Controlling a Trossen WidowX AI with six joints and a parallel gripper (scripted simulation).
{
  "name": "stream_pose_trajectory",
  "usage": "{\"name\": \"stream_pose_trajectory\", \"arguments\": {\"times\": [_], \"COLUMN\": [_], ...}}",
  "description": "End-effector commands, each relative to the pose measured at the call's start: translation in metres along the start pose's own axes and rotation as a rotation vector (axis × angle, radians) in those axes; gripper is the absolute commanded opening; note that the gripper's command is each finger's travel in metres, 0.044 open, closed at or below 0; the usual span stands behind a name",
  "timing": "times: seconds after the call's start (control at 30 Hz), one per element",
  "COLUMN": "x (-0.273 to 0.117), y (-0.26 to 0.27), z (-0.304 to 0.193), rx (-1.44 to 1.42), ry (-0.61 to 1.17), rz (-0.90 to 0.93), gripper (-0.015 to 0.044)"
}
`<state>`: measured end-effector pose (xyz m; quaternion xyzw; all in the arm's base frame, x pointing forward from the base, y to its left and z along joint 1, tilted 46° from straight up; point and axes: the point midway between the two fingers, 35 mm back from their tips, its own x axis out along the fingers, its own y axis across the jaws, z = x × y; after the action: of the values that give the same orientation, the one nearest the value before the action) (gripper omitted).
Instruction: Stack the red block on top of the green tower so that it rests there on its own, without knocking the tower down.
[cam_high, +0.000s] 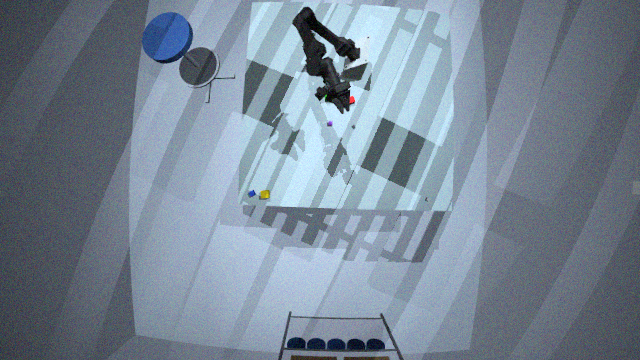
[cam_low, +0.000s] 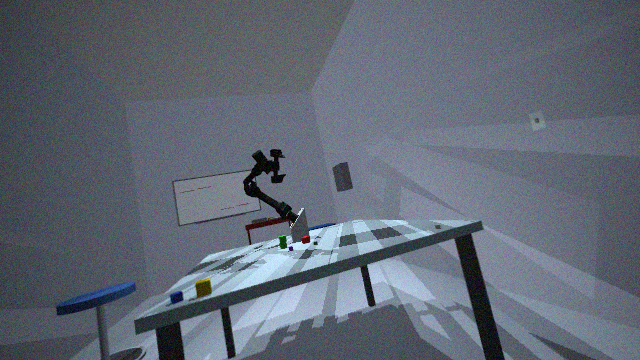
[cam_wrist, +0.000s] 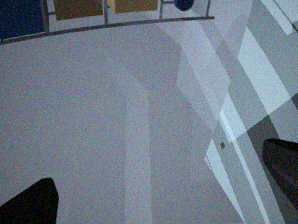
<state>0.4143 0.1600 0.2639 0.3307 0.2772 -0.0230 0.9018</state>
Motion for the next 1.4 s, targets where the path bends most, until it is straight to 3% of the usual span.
{"name": "stream_pose_trajectory", "arguments": {"times": [0.0,0.27,0.47,0.67,1.0,1.37], "x": [0.027,0.03,-0.007,-0.039,-0.042,-0.033], "y": [-0.061,-0.198,-0.285,-0.332,-0.336,-0.385], "z": [-0.039,-0.113,-0.148,-0.173,-0.171,-0.17], "rx": [-0.186,-0.647,-1.004,-1.257,-1.264,-1.265], "ry": [0.092,0.401,0.726,1.009,1.019,1.018], "rz": [-0.22,-0.653,-0.903,-1.033,-1.036,-1.039], "gripper": [0.044,0.044,0.044,0.044,0.044,0.044]}}
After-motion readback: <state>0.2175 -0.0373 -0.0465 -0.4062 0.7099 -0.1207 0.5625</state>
